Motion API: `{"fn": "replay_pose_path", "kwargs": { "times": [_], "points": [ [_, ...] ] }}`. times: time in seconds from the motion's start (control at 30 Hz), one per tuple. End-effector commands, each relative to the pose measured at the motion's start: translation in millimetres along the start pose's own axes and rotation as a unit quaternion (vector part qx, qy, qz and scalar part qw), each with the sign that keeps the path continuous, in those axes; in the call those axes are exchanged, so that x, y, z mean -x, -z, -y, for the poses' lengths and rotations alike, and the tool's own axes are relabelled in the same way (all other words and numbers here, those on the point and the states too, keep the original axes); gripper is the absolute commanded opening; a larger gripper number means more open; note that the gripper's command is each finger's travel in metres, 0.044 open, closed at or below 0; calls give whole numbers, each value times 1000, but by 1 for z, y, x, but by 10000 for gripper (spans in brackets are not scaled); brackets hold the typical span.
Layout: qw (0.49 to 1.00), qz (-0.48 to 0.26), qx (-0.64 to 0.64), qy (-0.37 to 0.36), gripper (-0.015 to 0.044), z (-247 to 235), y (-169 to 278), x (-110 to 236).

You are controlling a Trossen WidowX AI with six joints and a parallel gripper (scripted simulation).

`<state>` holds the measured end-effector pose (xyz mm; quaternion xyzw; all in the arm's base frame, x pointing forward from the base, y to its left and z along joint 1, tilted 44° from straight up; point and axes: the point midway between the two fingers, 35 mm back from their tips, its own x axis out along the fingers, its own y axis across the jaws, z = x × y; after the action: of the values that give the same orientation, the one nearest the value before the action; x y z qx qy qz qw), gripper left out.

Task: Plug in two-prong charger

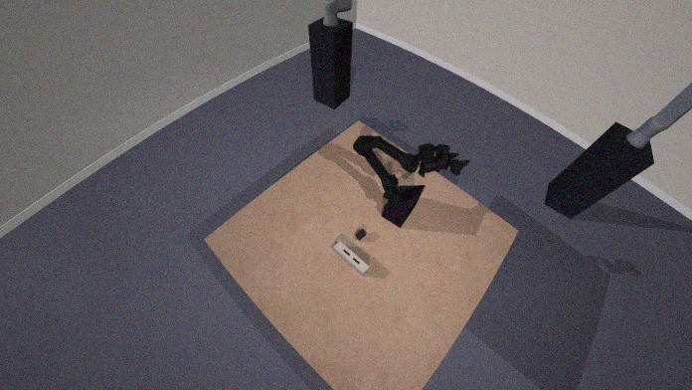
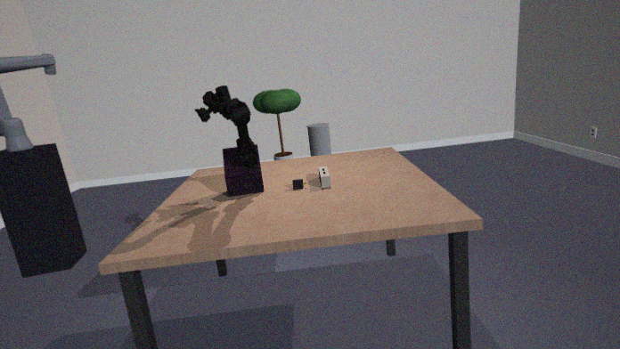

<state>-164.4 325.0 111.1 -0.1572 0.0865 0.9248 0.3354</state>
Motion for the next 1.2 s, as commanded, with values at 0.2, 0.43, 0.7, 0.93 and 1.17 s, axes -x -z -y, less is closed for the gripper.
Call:
{"fn": "replay_pose_path", "kwargs": {
  "times": [0.2, 0.43, 0.7, 0.93, 1.17],
  "points": [
    [993, -36, -76, 85, 440, 47, 19, 16],
    [978, -63, -125, 152, 440, 81, 38, 34],
    [960, -72, -183, 202, 440, 107, 57, 57],
    [935, -92, -227, 258, 440, 130, 76, 80],
    [899, -115, -275, 320, 440, 152, 99, 108]
  ]
}}
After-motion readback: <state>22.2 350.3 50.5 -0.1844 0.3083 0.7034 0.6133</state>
